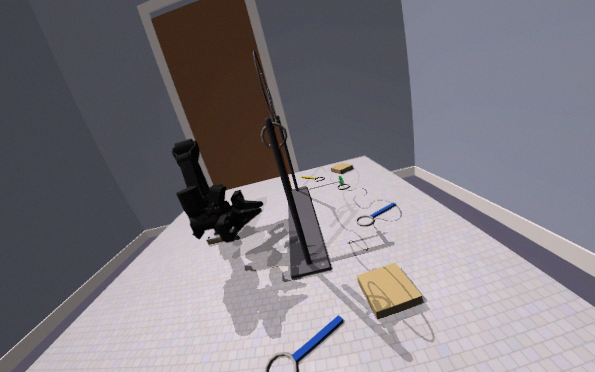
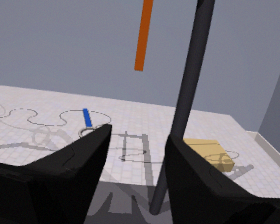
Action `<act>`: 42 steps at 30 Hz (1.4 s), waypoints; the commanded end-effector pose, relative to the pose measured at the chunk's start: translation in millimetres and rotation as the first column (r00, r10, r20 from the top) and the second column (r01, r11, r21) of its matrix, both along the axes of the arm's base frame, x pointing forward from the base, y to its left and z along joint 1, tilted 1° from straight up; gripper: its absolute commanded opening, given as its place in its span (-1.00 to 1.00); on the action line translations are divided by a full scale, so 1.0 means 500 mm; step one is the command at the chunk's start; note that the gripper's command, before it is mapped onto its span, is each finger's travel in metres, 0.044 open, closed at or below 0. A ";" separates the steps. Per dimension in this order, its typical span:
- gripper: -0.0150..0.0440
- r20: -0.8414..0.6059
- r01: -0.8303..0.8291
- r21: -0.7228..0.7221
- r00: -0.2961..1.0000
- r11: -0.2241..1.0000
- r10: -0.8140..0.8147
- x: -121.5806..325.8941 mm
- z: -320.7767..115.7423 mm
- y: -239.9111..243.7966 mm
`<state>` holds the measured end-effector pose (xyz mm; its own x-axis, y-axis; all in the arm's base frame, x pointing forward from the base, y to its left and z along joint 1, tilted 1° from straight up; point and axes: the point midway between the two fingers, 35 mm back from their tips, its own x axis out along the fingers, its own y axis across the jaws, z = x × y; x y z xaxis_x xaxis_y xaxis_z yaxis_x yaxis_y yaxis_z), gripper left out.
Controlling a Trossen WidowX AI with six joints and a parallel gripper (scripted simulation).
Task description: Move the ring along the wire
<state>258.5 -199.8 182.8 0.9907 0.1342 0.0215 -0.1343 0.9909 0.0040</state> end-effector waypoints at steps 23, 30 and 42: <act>0.05 0.001 -0.020 -0.045 1.000 0.999 0.020 0.098 0.072 0.023; 0.05 0.003 -0.019 -0.045 1.000 0.999 0.020 0.119 0.074 0.025; 0.05 0.005 -0.019 -0.045 1.000 0.999 0.020 0.156 0.076 0.029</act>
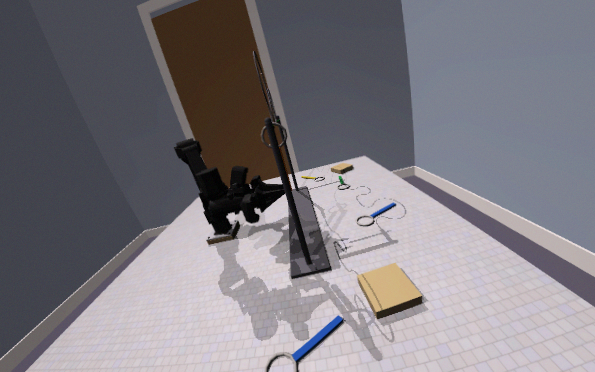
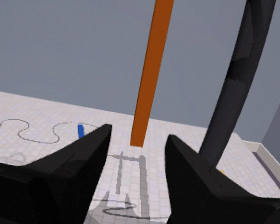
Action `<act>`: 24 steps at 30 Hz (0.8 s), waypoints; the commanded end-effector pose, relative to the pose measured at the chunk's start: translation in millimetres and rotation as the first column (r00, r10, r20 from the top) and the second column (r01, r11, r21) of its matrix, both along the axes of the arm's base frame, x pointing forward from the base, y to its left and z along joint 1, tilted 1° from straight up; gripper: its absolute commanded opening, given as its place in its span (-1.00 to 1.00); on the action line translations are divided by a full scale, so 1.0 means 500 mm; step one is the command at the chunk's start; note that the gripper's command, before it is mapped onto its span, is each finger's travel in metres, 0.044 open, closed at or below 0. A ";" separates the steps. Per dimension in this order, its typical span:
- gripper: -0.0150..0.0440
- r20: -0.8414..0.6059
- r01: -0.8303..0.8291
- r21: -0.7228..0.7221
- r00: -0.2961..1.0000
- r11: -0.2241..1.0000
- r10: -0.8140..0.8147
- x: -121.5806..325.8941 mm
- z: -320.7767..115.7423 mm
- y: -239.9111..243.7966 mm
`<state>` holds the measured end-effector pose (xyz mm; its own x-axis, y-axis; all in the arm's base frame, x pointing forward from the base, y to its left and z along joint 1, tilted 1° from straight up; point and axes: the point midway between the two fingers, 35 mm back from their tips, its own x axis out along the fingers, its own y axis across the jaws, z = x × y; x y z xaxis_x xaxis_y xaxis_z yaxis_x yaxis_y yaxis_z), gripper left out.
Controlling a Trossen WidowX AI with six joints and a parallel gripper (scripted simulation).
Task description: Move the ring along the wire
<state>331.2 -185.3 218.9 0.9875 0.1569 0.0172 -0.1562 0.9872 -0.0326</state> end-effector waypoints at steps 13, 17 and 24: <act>0.05 0.006 0.003 -0.008 1.000 1.000 -0.003 0.051 0.005 0.007; 0.05 0.007 0.003 -0.008 1.000 1.000 -0.002 0.064 0.006 0.010; 0.05 0.008 0.003 -0.008 1.000 1.000 -0.002 0.086 0.006 0.017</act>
